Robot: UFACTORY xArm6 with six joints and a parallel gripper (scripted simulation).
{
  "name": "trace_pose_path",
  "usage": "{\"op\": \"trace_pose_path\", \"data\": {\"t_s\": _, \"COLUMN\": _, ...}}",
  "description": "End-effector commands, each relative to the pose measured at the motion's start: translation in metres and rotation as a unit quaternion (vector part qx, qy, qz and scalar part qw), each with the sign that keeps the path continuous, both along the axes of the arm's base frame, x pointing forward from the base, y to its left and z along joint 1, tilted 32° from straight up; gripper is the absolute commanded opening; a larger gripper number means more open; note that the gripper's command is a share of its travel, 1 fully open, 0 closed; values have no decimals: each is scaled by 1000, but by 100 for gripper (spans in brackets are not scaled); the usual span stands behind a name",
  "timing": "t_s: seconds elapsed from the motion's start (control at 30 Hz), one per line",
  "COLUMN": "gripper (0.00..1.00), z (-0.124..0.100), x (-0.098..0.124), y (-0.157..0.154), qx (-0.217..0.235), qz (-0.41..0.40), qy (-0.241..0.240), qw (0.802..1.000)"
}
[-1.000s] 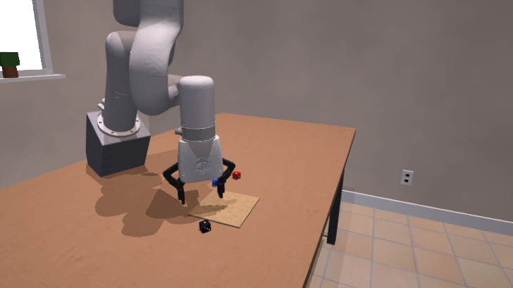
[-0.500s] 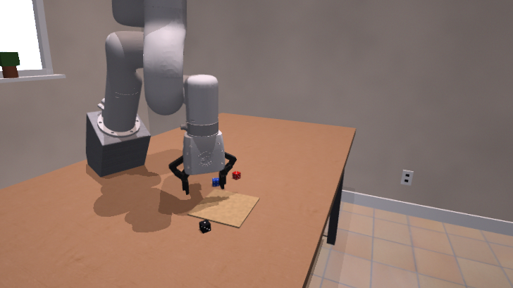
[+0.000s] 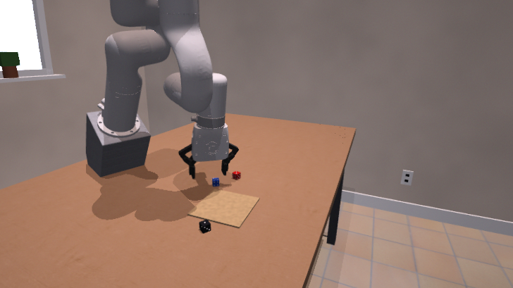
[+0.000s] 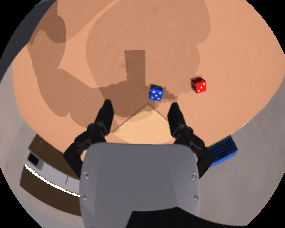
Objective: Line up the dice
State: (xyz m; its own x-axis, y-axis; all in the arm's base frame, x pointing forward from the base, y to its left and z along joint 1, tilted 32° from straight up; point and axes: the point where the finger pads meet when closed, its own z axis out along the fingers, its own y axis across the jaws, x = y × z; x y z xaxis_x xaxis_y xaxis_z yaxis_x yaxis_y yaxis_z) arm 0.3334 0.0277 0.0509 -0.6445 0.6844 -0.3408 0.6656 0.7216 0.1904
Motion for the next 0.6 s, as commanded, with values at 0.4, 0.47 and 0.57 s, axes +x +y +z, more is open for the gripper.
{"op": "trace_pose_path", "data": {"t_s": 0.4, "gripper": 100, "z": -18, "x": -14, "y": 41, "qx": -34, "qz": -14, "qy": -68, "qw": 997}}
{"op": "trace_pose_path", "data": {"t_s": 0.47, "gripper": 100, "z": -19, "x": -14, "y": 42, "qx": -34, "qz": -14, "qy": -68, "qw": 997}}
{"op": "trace_pose_path", "data": {"t_s": 0.57, "gripper": 100, "z": -19, "x": -14, "y": 43, "qx": -34, "qz": -14, "qy": -68, "qw": 997}}
